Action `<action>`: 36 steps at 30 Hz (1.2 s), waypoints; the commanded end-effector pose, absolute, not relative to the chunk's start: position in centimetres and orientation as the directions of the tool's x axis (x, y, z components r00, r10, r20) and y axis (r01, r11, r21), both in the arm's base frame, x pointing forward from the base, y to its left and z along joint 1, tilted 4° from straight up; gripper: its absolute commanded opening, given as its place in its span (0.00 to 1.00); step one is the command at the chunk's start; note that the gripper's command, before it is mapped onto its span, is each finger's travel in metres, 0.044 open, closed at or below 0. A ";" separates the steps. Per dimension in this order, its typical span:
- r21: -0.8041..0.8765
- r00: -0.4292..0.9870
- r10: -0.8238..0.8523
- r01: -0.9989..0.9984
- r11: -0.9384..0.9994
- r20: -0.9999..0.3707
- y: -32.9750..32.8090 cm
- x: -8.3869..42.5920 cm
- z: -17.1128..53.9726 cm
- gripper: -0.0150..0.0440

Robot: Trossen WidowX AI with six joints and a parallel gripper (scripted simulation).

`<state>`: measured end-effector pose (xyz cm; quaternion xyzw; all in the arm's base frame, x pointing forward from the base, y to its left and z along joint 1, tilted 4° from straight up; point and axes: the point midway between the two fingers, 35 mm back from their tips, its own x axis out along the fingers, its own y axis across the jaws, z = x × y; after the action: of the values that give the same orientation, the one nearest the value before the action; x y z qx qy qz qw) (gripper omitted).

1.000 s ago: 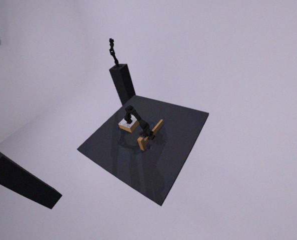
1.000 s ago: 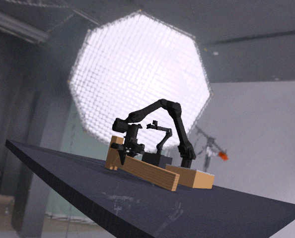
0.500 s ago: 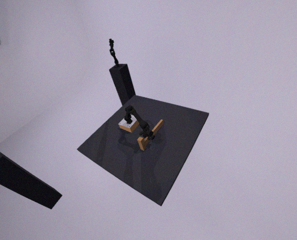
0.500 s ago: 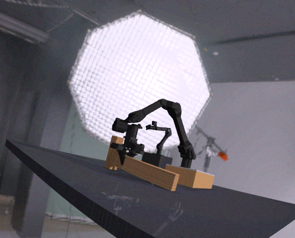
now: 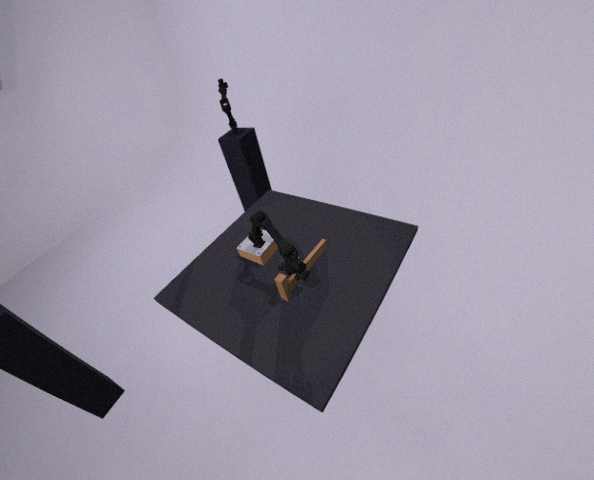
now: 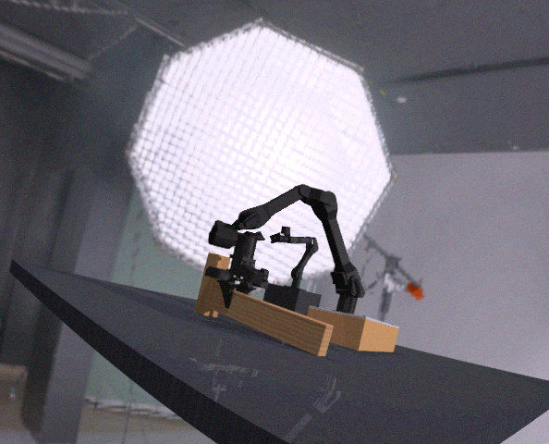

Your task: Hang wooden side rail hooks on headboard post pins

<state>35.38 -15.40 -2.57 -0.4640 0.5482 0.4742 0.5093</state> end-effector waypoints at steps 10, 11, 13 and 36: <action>0.040 -0.045 -0.034 -0.992 0.117 -0.998 -15.6 35.4 -2.5 0.25; 0.040 -0.045 -0.034 -0.992 0.117 -0.998 -15.6 35.4 -2.5 0.25; 0.040 -0.045 -0.034 -0.992 0.117 -0.998 -15.6 35.4 -2.6 0.25; 0.040 -0.045 -0.034 -0.992 0.117 -0.998 -15.6 35.4 -2.9 0.25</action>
<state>35.38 -15.48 -2.94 -0.4662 0.5465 0.4736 0.5097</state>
